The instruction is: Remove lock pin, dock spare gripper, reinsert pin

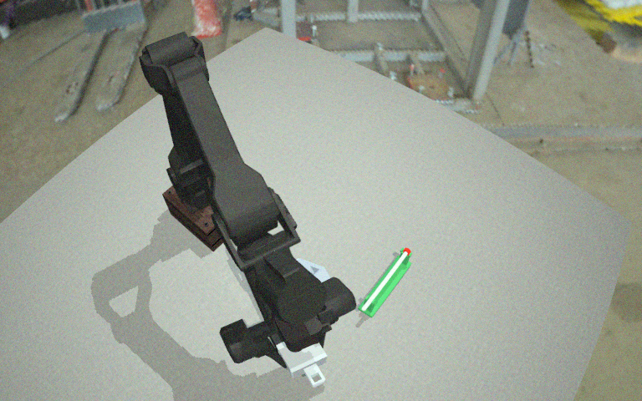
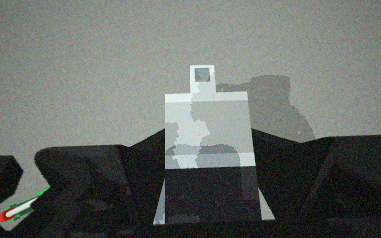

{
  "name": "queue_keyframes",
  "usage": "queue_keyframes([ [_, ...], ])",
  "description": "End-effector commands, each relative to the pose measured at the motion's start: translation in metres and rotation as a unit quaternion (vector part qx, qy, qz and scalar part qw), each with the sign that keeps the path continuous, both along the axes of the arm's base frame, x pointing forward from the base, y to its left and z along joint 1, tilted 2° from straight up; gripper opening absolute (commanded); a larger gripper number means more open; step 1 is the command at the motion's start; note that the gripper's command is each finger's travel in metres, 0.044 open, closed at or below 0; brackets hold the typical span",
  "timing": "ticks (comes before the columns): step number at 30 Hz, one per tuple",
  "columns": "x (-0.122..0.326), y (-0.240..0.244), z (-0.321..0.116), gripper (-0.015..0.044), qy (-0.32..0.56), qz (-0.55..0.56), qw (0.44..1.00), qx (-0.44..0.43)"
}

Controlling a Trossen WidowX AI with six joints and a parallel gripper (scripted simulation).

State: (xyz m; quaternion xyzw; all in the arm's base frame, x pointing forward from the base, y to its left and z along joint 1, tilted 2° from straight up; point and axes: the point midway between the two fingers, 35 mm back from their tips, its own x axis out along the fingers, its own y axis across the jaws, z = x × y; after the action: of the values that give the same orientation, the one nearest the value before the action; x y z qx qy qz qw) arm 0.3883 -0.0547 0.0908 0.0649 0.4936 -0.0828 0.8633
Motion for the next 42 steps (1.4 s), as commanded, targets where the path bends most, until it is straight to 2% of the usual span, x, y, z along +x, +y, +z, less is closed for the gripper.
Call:
queue_keyframes([
  [1, 0.000, 0.000, 0.000, 0.0000, -0.001, 0.000, 1.000, 0.000],
  [31, -0.045, 0.036, -0.020, 0.0000, 0.128, 0.058, 0.985, -0.097],
  [42, -0.069, 0.048, -0.022, 0.0000, 0.184, 0.103, 0.964, -0.162],
])
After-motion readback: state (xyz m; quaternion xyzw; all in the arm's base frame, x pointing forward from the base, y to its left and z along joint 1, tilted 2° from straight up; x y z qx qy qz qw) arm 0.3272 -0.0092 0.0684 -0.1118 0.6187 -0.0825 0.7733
